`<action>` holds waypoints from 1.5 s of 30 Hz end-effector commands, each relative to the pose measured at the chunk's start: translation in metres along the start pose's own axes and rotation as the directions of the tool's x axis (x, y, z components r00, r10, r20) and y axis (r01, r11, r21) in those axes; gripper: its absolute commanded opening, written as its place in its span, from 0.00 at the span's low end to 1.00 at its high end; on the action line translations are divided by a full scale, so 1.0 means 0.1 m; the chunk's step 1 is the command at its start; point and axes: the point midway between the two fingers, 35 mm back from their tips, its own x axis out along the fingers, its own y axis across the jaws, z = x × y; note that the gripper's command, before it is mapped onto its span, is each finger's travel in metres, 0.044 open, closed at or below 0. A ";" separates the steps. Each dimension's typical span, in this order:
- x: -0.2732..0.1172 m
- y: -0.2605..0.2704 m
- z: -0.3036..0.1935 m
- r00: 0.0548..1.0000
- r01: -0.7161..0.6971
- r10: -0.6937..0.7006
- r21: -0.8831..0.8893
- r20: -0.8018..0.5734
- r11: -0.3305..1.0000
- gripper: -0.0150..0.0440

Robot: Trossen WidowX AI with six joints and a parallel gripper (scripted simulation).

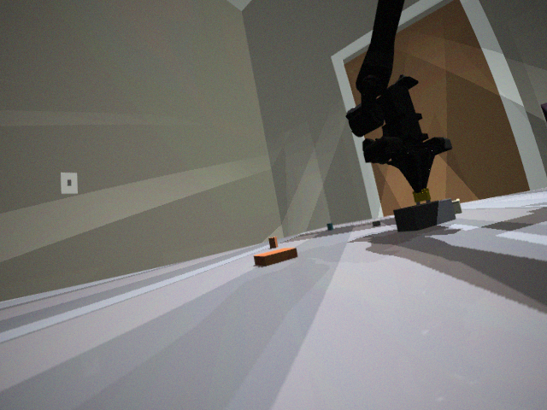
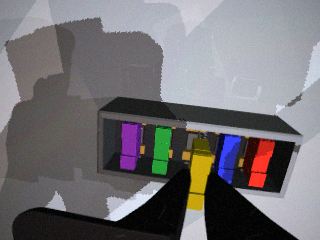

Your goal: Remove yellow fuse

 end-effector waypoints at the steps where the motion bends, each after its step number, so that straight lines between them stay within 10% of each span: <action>1: -0.04 0.01 0.01 1.000 0.002 -0.002 -0.007 0.006 1.000 0.25; 45: -0.38 -0.34 0.37 1.000 0.013 -0.013 -0.003 0.018 1.000 0.25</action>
